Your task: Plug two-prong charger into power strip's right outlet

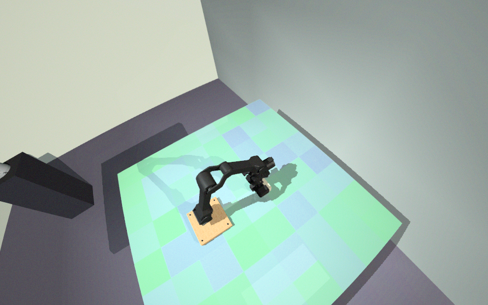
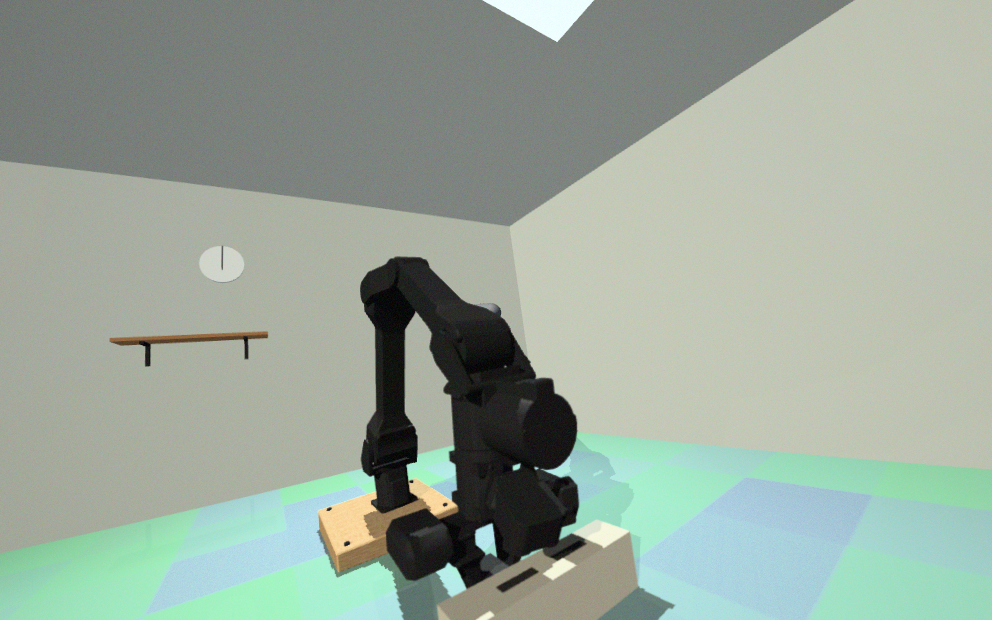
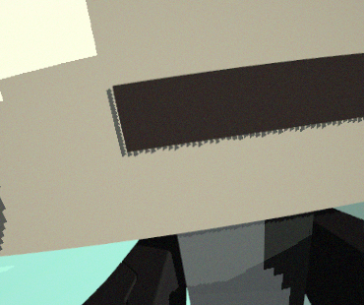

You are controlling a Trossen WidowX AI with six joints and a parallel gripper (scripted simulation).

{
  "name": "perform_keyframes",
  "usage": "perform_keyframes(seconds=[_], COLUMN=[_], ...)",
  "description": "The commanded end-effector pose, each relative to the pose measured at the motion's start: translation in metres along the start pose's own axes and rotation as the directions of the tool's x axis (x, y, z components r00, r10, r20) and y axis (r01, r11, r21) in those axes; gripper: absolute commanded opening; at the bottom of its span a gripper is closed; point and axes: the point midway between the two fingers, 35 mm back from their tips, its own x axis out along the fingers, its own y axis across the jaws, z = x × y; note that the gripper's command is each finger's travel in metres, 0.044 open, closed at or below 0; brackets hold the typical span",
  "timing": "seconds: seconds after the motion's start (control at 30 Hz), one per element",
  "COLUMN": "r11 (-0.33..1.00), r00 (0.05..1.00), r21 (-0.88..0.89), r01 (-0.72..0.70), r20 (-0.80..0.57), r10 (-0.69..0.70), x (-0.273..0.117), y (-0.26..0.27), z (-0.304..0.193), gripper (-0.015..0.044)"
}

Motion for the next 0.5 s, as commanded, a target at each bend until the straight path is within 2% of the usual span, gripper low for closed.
perform_keyframes(seconds=[0.0,0.47], r11=[1.000,1.000], r00=[1.000,1.000], r21=[0.004,0.004], r01=[0.000,0.000], r20=[0.026,0.026], r10=[0.000,0.000], x=[-0.0007,-0.0025], y=[0.0000,0.0000], z=[0.0057,0.0062], gripper=[0.0000,0.0000])
